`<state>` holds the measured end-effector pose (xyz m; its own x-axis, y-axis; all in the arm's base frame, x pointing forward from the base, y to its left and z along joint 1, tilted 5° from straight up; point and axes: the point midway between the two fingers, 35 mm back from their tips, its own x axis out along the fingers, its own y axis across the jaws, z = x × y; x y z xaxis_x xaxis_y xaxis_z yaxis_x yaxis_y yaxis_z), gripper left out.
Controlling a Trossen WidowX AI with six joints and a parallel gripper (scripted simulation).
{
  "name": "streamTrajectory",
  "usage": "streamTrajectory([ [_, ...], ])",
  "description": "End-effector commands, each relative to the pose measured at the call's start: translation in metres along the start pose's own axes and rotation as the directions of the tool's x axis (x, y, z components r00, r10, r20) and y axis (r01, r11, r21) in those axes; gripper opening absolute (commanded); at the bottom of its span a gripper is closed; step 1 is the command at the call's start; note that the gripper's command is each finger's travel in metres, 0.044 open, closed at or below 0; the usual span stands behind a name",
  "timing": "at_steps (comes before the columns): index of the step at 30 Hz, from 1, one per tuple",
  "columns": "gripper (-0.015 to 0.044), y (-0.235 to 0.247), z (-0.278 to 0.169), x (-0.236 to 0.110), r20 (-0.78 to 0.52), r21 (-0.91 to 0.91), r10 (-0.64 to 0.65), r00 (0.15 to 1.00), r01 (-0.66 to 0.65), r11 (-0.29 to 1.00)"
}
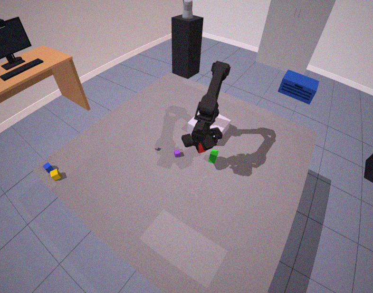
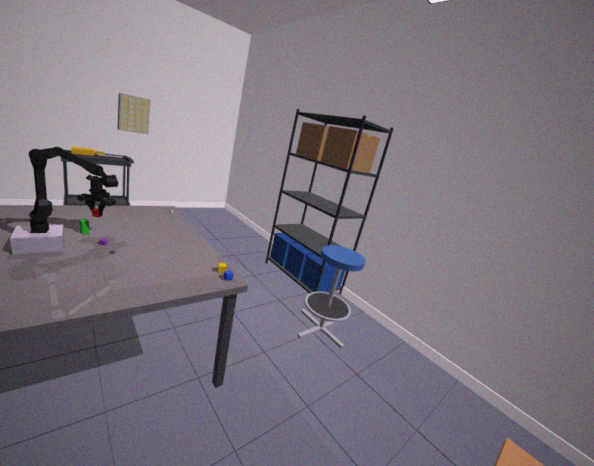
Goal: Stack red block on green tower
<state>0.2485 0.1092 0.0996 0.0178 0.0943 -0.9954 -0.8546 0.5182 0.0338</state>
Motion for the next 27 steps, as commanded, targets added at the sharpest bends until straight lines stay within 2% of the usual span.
streamTrajectory([
  [1,0.0000,0.021,0.002,0.001,-0.007,0.003,0.000,1.000,0.000,1.000],
  [14,0.0000,0.077,0.007,0.002,-0.003,0.004,0.007,1.000,-0.007,1.000],
  [27,0.0000,0.080,0.006,0.019,-0.003,0.004,0.007,1.000,-0.007,1.000],
])
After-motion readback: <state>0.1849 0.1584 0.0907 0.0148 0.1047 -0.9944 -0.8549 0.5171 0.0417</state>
